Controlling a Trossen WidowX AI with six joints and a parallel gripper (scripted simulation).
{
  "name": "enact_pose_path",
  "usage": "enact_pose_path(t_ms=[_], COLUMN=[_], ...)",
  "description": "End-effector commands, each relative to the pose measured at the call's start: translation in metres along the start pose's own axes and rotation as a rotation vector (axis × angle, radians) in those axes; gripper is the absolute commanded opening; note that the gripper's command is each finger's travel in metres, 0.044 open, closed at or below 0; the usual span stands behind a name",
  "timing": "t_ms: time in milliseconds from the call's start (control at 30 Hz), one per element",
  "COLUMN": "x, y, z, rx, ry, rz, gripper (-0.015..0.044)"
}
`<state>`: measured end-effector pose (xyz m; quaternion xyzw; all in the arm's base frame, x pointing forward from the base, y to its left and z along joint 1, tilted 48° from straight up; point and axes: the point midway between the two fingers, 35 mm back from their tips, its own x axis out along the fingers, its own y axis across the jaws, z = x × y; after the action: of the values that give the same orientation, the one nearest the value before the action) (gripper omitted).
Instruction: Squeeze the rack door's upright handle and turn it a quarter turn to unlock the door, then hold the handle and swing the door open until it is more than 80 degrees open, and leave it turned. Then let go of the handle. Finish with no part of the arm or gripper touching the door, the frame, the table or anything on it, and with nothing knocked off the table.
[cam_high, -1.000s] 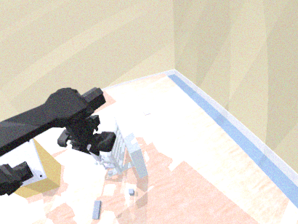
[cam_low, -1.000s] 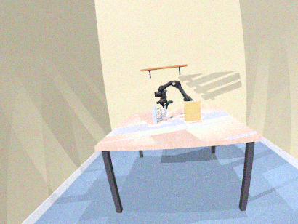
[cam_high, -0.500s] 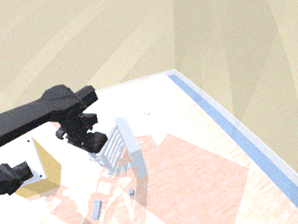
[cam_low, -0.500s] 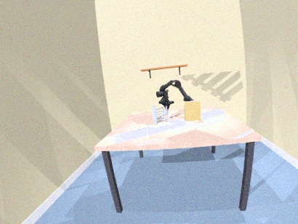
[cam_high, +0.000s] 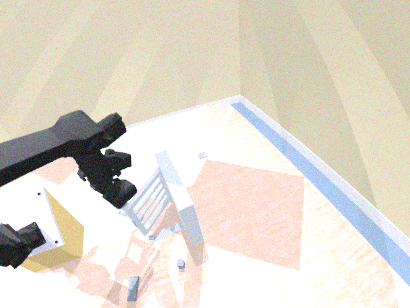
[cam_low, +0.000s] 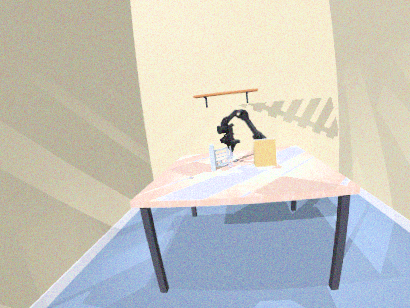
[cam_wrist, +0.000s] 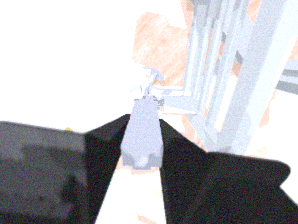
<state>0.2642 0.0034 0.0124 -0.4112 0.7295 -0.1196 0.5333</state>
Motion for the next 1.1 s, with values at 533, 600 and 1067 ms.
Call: enact_pose_path(t_ms=[533, 600, 1067], x=[0.0, 0.0, 0.0], y=[0.038, 0.041, 0.067], z=[0.016, 0.018, 0.039], rx=[0.321, 0.352, 0.583], ry=[-0.005, -0.005, -0.007], rz=[-0.003, -0.002, 0.0], gripper=[0.001, 0.001, 0.001])
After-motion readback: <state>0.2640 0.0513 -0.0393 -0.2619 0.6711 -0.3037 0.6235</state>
